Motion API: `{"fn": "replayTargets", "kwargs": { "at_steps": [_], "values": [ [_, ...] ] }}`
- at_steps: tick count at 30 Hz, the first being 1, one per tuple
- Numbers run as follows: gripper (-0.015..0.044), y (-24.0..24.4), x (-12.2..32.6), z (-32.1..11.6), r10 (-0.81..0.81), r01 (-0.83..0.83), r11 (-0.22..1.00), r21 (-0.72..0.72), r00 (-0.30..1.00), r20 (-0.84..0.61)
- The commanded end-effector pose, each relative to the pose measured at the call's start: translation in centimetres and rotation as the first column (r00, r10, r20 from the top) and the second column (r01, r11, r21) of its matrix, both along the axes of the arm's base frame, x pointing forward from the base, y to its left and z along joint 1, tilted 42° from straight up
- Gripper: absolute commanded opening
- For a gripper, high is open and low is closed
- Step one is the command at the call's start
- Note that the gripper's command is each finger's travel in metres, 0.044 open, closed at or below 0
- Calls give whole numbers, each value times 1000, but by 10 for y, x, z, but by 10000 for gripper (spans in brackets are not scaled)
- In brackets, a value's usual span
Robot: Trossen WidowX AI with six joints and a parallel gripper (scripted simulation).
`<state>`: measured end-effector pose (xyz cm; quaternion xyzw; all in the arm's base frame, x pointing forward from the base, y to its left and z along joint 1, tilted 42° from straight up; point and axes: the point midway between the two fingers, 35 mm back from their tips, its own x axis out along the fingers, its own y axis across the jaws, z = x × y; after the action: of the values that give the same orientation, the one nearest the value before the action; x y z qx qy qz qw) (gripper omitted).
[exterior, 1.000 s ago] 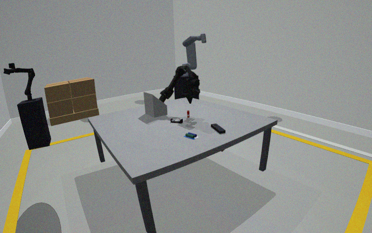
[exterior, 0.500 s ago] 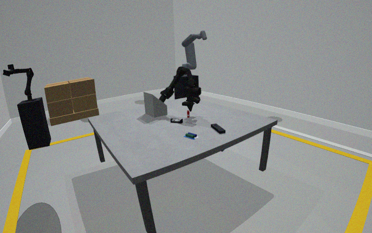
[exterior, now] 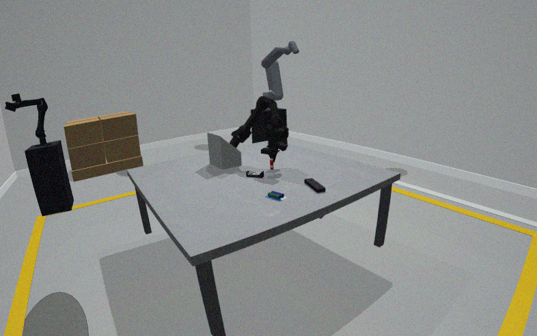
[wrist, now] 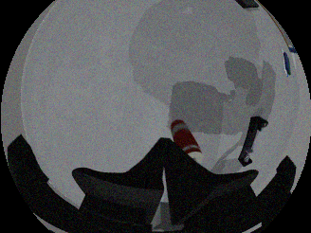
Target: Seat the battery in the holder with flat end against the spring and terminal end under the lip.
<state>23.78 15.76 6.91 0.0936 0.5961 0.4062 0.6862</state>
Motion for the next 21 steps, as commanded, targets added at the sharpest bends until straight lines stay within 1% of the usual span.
{"fn": "replayTargets", "kwargs": {
  "at_steps": [1, 21],
  "values": [
    [0, -5, 5, -4, 1, -1, 1000, 0, 1000, 6],
    [0, -27, 18, -25, 0, 0, 1000, 2, 1000, 6]
  ]
}}
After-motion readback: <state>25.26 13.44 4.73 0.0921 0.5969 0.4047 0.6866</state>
